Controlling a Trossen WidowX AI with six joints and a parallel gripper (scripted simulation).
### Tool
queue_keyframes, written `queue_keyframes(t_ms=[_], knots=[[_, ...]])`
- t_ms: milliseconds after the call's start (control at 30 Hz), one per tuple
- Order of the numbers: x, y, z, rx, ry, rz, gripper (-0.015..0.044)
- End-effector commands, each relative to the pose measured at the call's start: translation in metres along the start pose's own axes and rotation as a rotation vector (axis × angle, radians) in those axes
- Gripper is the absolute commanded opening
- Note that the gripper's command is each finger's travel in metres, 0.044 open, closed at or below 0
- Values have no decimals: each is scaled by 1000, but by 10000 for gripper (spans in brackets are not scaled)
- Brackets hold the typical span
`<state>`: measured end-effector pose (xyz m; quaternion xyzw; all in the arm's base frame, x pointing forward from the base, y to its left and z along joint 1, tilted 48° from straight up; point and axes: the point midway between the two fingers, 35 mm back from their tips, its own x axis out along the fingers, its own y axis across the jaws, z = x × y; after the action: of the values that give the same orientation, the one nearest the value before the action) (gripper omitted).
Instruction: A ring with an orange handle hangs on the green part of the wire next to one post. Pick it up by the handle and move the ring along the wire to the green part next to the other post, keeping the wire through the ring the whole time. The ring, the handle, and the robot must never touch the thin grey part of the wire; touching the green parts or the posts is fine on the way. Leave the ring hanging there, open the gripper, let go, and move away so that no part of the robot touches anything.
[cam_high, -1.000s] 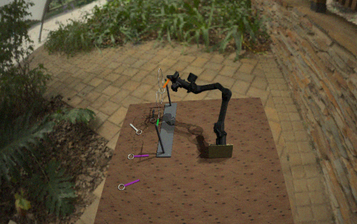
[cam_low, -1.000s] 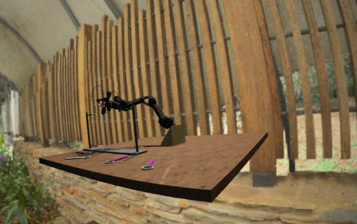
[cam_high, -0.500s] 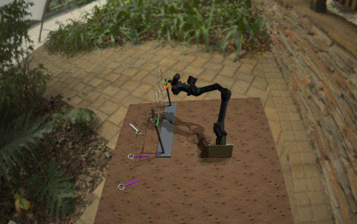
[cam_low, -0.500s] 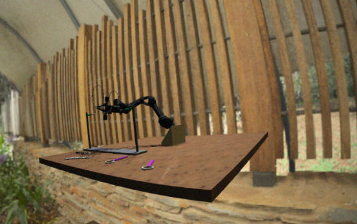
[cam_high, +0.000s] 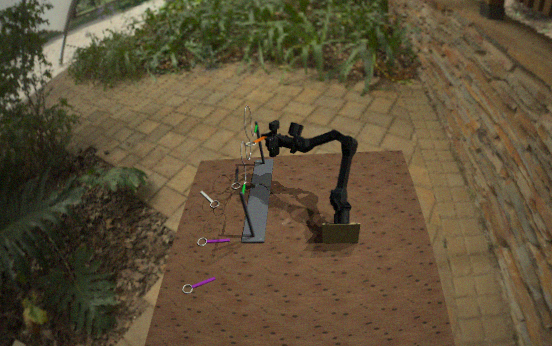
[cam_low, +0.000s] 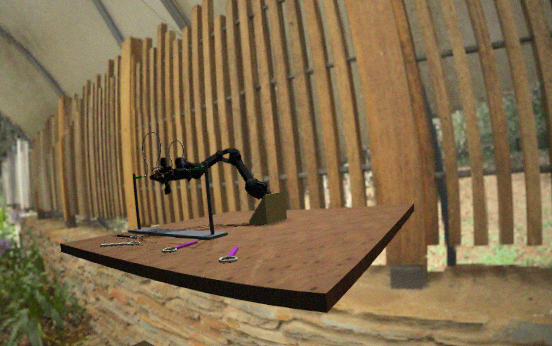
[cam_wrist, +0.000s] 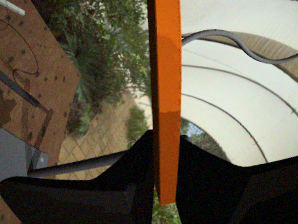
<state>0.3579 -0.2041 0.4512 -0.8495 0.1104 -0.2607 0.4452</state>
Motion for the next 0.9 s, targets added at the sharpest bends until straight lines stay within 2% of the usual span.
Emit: queue_keyframes(t_ms=[0,867], knots=[[-2,12,0,80,11,43,-150],[-32,96,34,634,82,369,-150]])
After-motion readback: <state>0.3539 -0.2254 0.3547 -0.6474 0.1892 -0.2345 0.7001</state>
